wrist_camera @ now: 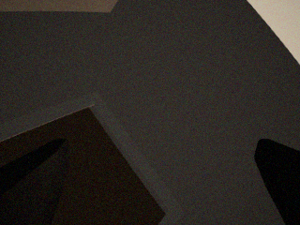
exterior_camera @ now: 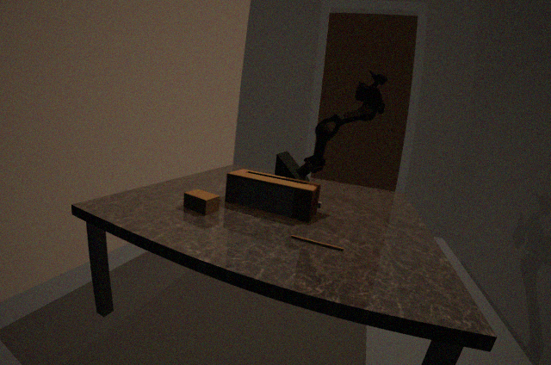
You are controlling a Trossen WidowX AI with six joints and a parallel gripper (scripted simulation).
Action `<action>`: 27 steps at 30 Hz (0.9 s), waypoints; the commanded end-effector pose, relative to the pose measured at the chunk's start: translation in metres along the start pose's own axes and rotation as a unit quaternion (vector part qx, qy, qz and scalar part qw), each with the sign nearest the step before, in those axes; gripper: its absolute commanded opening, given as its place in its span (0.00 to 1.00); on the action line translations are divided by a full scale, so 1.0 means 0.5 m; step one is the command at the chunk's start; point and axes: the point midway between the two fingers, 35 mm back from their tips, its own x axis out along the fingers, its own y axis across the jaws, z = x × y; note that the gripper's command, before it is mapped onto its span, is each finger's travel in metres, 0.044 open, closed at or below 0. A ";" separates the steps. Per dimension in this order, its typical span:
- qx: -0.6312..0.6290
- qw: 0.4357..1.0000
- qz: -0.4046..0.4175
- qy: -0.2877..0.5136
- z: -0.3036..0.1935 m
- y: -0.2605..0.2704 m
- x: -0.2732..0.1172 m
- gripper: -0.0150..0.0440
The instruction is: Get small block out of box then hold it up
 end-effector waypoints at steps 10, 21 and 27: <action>0.052 0.991 0.029 0.118 -0.138 0.055 0.007 0.93; 0.175 0.923 0.051 0.338 -0.372 0.153 -0.105 0.93; 0.233 0.850 0.030 0.471 -0.478 0.191 -0.241 0.93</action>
